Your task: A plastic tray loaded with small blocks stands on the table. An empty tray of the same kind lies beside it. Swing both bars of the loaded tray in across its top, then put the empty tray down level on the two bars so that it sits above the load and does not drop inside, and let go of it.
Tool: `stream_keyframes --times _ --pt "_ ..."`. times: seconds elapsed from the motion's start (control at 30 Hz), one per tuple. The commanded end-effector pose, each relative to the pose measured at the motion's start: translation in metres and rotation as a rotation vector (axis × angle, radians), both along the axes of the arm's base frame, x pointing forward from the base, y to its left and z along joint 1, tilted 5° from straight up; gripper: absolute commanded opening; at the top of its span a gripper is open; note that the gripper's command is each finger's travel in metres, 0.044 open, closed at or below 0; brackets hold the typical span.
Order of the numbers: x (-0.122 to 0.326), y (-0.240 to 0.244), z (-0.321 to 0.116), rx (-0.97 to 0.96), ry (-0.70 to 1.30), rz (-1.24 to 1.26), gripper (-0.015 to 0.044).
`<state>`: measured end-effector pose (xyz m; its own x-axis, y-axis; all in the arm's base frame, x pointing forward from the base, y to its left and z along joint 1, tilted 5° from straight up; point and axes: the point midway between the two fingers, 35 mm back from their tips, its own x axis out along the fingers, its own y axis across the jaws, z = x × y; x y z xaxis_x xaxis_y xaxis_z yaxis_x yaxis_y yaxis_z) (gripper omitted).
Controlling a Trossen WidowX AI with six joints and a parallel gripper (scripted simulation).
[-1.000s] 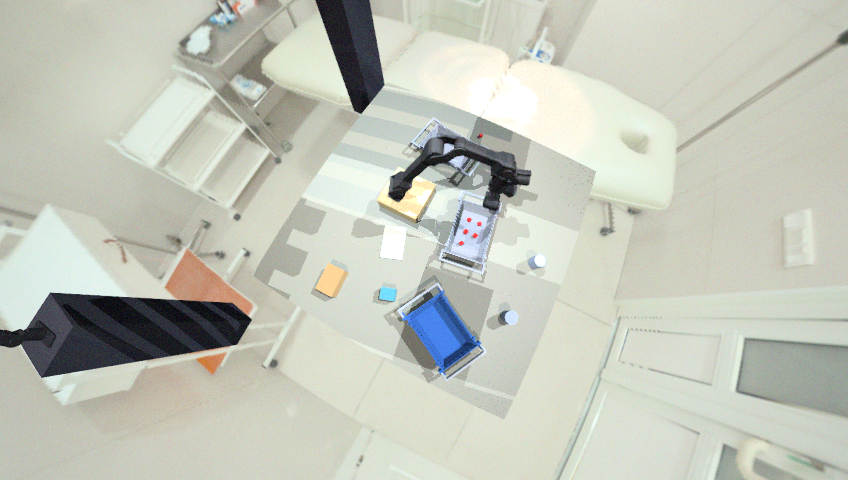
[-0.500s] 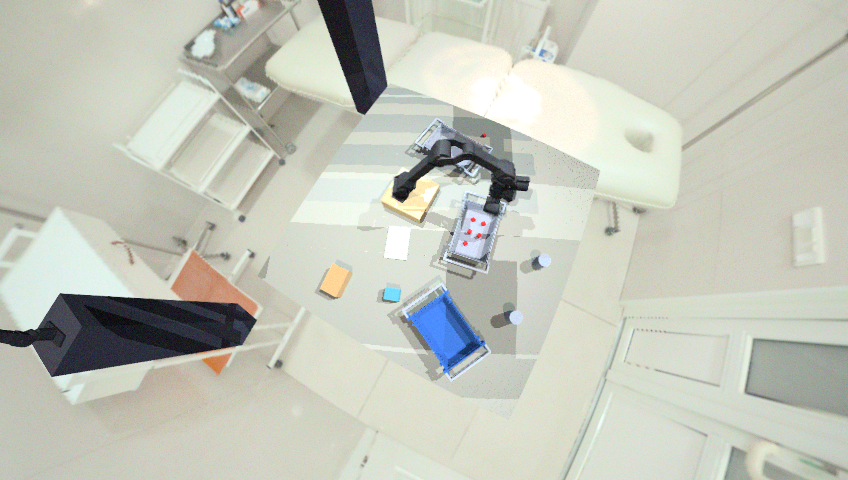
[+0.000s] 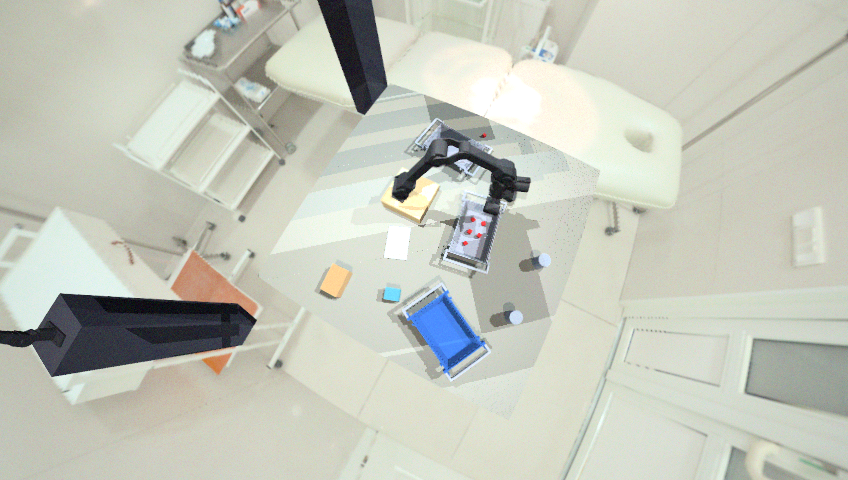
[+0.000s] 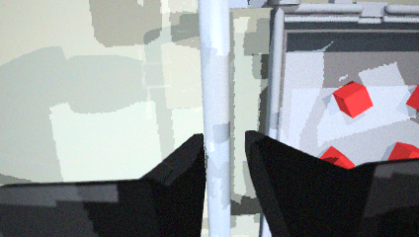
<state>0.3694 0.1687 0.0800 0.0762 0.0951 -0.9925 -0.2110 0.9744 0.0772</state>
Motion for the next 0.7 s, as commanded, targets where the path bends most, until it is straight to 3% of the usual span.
stream_keyframes --times 0.0,0.47,0.67 --pt "0.005 -0.018 0.003 -0.014 -0.001 -0.013 0.0089" --pt "0.015 -0.059 -0.021 -0.018 -0.002 -0.013 0.0089" --pt "0.015 -0.059 -0.006 -0.018 -0.002 -0.013 0.0089"
